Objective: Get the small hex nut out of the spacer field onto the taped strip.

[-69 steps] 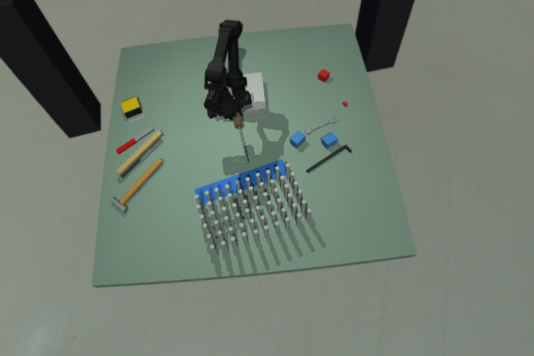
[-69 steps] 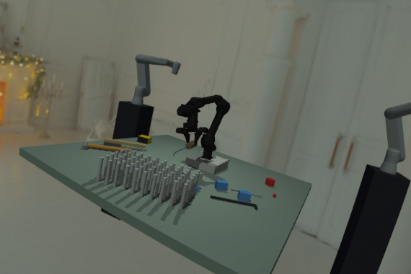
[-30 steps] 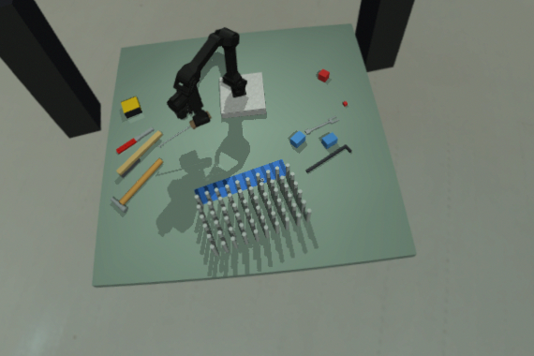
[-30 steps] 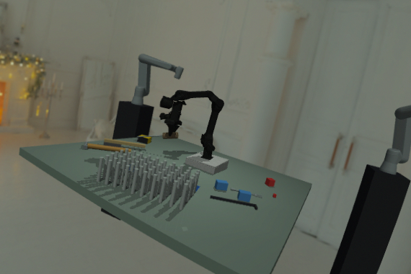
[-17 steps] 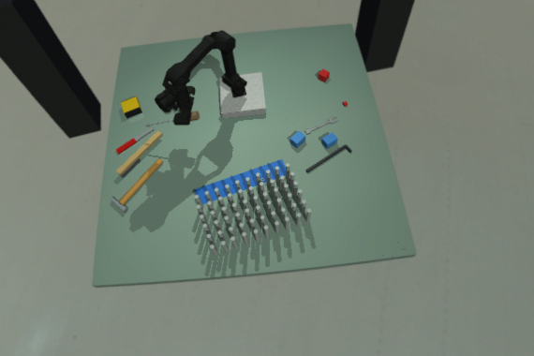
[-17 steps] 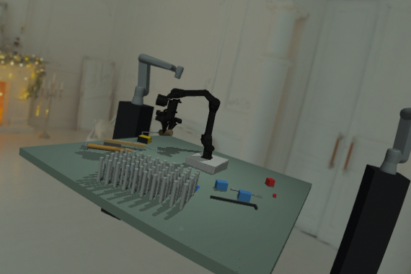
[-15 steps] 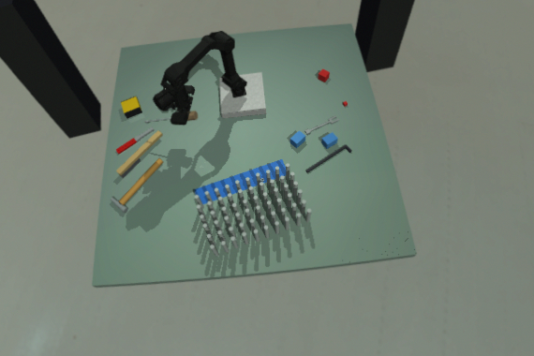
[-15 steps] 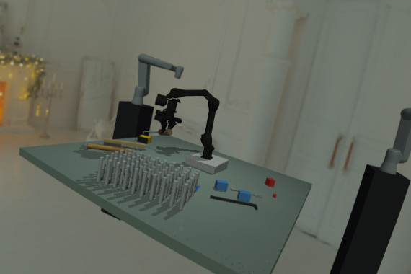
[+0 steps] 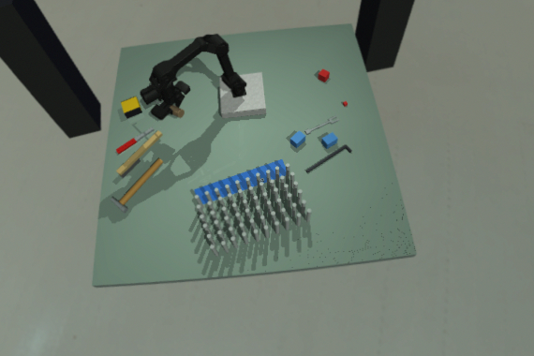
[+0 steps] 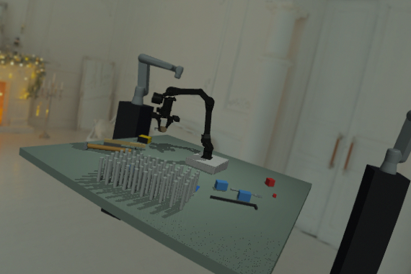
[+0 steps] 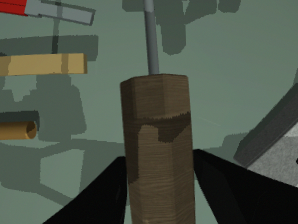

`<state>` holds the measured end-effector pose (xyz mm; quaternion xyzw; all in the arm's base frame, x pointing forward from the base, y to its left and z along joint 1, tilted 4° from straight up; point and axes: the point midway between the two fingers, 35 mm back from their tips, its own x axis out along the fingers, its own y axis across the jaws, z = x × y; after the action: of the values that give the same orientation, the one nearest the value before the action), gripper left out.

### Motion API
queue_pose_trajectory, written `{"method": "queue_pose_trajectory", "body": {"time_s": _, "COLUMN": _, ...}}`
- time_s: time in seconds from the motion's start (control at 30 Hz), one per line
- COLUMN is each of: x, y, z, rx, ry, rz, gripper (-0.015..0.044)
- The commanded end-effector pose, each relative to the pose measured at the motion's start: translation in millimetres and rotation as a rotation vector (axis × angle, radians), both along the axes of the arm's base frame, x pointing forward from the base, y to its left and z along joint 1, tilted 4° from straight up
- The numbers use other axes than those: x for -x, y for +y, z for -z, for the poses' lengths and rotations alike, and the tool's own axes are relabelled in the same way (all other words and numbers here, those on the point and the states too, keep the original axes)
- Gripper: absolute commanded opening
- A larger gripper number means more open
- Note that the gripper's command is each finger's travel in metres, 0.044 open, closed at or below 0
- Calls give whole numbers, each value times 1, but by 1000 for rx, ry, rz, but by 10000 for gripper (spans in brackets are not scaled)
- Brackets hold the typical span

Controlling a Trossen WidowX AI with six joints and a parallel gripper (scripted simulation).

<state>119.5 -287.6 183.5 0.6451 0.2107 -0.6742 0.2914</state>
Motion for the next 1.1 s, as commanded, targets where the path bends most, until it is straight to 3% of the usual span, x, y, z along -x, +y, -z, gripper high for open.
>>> {"method": "queue_pose_trajectory", "body": {"time_s": 0.0, "x": 13, "y": -12, "z": -3, "rx": 15, "ry": 13, "rz": 130, "gripper": 0}}
{"method": "queue_pose_trajectory", "body": {"time_s": 1.07, "x": 142, "y": -77, "z": -3, "rx": 116, "ry": 94, "rz": 1231, "gripper": 0}}
